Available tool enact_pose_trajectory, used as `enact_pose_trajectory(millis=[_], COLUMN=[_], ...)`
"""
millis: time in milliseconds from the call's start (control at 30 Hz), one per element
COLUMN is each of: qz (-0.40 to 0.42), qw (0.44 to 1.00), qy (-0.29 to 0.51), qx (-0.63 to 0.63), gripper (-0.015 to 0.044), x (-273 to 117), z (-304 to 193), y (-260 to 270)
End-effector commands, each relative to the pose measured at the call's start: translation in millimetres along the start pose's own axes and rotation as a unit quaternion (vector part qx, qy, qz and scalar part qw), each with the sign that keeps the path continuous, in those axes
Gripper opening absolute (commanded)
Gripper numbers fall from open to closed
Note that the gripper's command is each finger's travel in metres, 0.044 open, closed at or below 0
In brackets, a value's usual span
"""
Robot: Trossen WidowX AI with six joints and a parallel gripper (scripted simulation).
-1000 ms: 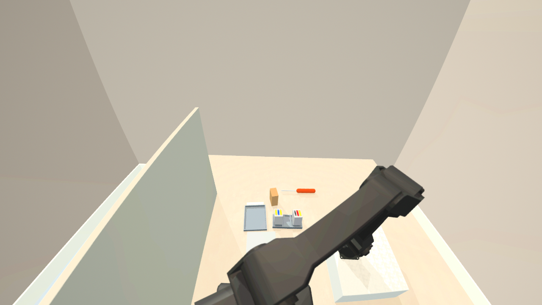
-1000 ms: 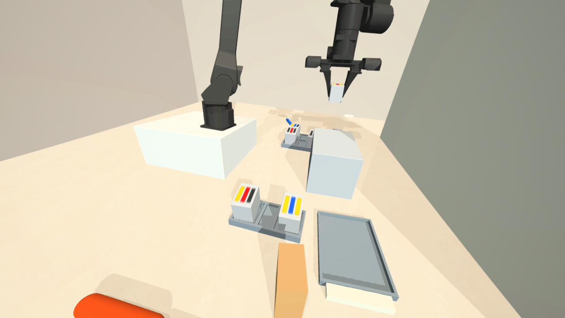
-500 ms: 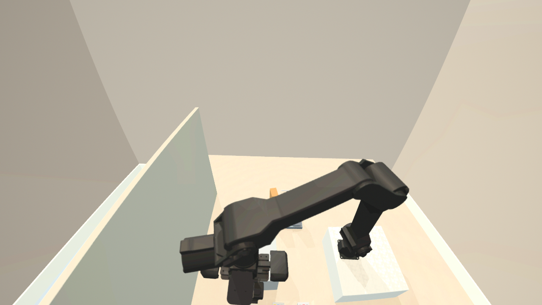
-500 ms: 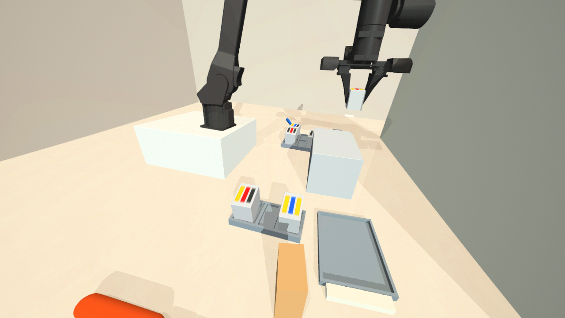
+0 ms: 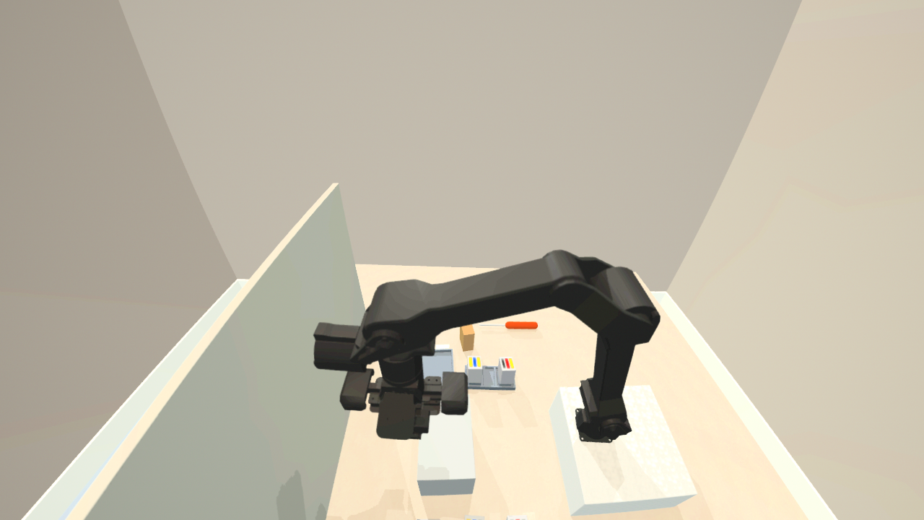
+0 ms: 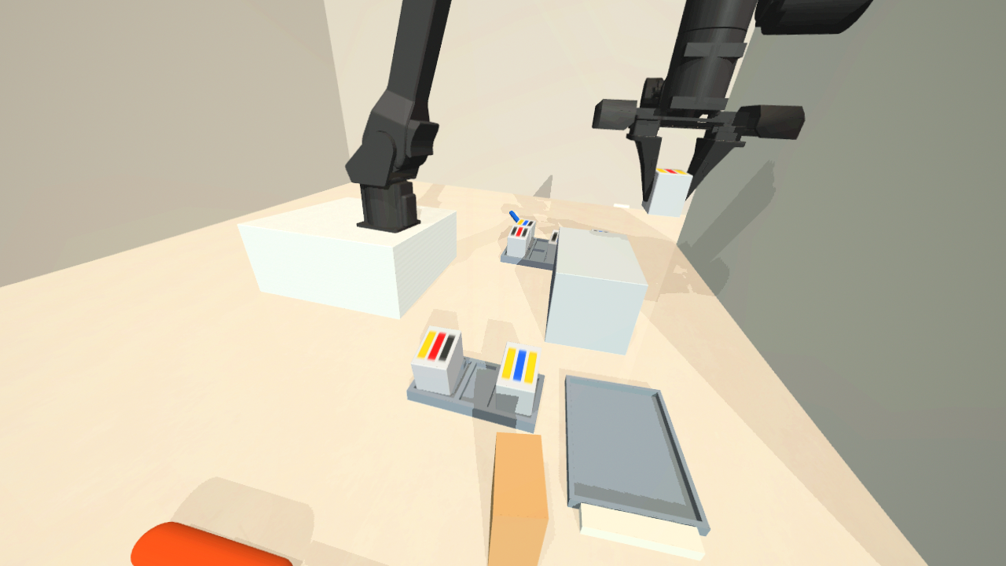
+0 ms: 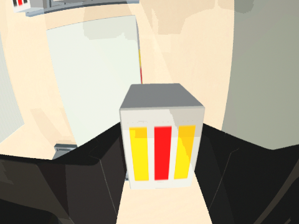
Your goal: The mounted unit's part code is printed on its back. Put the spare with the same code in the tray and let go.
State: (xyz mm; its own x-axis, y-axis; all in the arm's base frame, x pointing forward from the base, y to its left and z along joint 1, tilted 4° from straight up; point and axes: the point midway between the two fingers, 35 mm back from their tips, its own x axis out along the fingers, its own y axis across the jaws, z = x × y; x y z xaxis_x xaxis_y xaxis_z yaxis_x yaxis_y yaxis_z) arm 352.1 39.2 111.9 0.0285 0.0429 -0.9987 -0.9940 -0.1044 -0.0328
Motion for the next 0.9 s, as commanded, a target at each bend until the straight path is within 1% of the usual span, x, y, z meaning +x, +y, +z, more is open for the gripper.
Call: enact_pose_trajectory(millis=[0,467,867], qz=[-0.001,-0.003,0.007], qw=[1.000,1.000,1.000], qy=[0.001,-0.009,-0.007], qx=[-0.002,0.010,-0.004], gripper=[0.0000,0.0000,0.0000], x=[-2,2,4], z=[-30,-107,-181], y=[-5,-1,16])
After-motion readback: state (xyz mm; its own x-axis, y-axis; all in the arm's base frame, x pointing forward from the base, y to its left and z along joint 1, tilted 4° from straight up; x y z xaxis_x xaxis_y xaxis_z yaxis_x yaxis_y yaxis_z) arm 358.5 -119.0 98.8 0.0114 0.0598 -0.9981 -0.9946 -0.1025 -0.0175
